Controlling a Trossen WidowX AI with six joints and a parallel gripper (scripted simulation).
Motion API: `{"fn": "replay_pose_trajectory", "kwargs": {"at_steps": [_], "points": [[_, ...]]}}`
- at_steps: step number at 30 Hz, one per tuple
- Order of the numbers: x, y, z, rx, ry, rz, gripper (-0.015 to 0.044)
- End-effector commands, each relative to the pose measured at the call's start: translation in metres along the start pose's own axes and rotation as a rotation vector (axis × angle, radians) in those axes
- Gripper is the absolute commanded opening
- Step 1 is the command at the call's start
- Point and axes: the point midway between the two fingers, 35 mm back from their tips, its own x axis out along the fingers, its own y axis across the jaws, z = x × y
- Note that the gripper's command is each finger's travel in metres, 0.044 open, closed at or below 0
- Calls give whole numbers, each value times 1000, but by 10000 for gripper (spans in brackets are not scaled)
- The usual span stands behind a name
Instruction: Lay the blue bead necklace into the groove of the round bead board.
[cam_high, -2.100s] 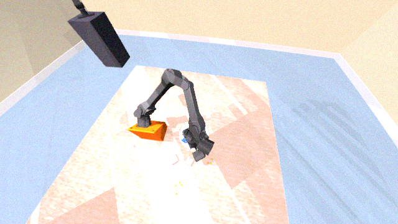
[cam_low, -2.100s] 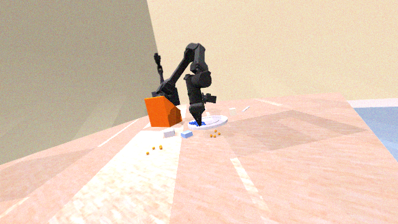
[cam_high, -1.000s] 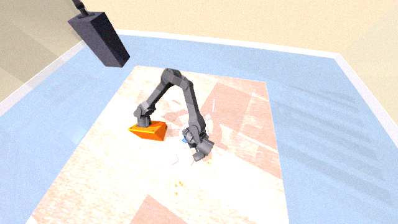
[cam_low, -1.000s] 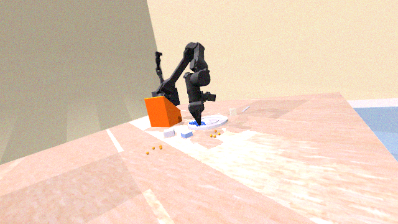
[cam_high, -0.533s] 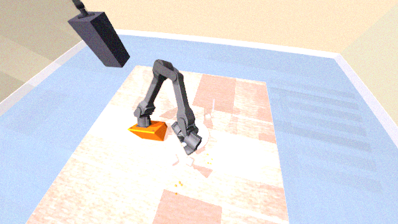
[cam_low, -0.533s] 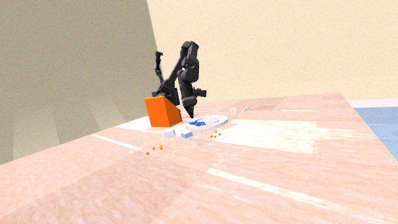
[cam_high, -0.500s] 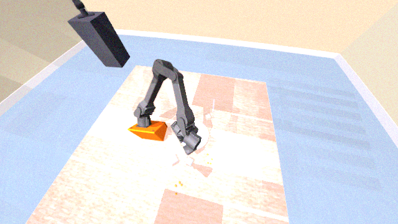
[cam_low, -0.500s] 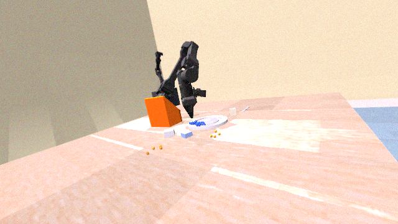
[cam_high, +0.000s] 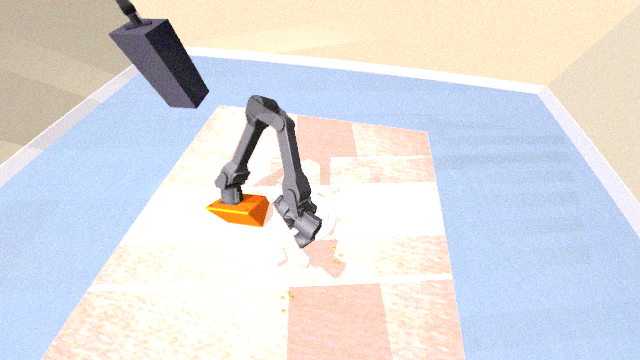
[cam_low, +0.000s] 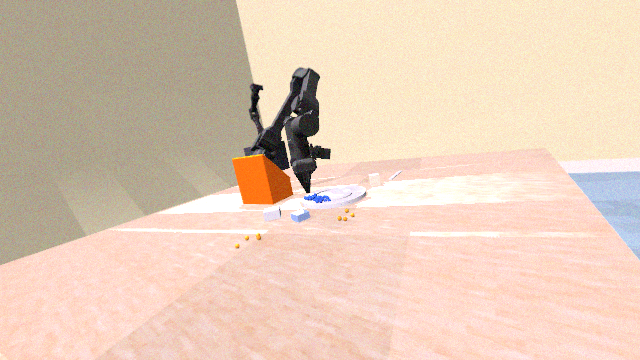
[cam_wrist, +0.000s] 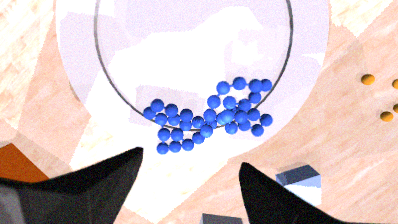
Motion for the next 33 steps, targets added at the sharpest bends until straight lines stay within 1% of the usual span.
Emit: {"fn": "replay_pose_trajectory", "kwargs": {"at_steps": [1, 16, 23, 29, 33], "points": [[5, 0, 0, 4, -1, 2, 310], [28, 4, -1, 10, -3, 8, 310], [29, 4, -2, 10, -4, 8, 310], [27, 2, -1, 2, -1, 3, 153], [27, 2, -1, 2, -1, 3, 126]]}}
